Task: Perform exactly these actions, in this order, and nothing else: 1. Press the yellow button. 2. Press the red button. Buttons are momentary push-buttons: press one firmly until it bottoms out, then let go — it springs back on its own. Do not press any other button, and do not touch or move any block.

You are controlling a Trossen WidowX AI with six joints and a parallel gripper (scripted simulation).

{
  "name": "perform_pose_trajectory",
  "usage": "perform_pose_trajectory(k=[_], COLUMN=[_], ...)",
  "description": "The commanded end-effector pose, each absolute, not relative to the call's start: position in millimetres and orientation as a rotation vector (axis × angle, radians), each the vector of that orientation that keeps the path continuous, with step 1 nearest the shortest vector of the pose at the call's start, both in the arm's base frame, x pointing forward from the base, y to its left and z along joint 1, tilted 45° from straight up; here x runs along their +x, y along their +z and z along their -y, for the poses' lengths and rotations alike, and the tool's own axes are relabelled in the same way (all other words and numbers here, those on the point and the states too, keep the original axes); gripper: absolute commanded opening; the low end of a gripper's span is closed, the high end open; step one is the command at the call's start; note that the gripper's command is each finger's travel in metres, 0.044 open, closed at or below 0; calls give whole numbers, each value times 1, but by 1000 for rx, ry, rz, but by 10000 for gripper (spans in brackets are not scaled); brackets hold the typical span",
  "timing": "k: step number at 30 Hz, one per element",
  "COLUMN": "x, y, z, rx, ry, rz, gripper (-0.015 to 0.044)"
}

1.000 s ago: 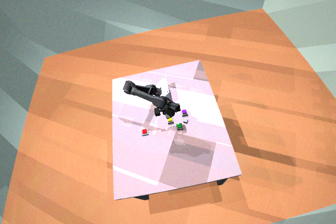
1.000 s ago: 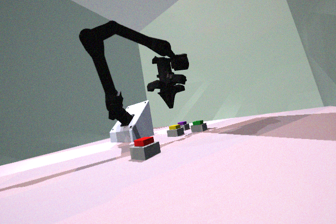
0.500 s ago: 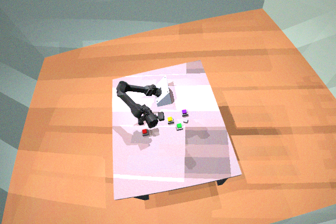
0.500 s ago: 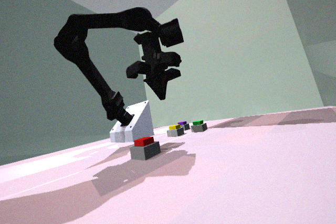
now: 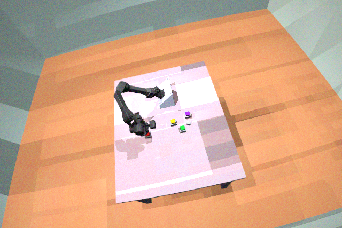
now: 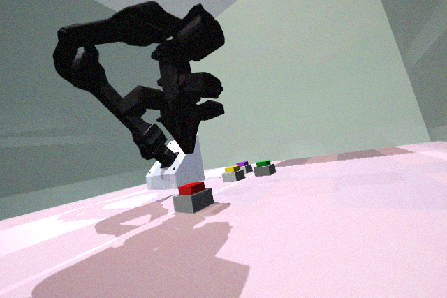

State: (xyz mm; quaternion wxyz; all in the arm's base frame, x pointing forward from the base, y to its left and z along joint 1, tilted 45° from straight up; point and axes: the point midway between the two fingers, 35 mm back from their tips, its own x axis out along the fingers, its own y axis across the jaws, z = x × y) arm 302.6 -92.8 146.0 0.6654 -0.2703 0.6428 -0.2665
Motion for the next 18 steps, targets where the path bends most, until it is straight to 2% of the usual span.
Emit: perform_pose_trajectory(k=[1,18], x=[298,299], y=[129,113], z=[113,128], rx=[-619,-619], ry=[-608,-609], rz=[-1466,-1466], gripper=[20,20])
